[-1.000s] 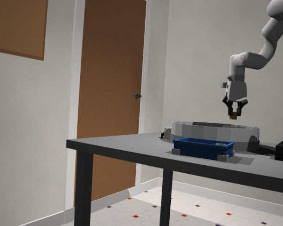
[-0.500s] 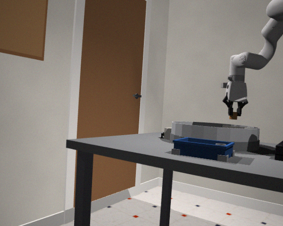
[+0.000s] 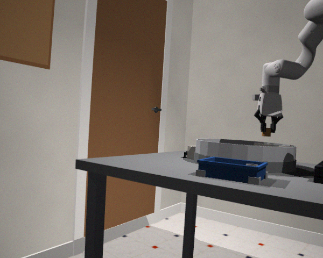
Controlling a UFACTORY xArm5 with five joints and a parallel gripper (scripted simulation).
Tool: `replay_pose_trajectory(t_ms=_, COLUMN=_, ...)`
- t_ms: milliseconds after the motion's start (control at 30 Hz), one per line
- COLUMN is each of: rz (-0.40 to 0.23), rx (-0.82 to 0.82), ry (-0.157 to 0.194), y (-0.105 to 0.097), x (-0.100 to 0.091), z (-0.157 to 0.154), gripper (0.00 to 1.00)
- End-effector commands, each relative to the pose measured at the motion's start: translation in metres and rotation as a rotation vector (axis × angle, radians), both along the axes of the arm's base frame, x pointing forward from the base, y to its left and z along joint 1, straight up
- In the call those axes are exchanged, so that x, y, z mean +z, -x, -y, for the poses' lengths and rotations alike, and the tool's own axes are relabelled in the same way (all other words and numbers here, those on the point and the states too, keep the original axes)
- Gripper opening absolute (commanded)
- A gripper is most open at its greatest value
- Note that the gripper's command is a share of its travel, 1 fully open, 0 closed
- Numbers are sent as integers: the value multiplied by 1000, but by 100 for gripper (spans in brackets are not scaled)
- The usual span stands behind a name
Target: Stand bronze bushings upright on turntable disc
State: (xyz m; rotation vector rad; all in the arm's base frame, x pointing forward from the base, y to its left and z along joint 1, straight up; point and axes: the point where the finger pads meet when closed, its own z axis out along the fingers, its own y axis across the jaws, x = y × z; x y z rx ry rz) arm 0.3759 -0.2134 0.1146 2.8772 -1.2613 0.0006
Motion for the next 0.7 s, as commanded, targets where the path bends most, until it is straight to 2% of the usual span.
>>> replay_pose_trajectory(t_ms=0, rz=4, rx=0, ry=2, y=-1, x=2, z=1, gripper=0)
replay_pose_trajectory(t_ms=133, rz=4, rx=0, ry=2, y=-1, x=0, z=1, gripper=0)
replay_pose_trajectory(t_ms=333, rz=4, rx=0, ry=2, y=-1, x=-23, z=1, gripper=0)
replay_pose_trajectory(t_ms=667, rz=4, rx=0, ry=2, y=-1, x=-24, z=1, gripper=0)
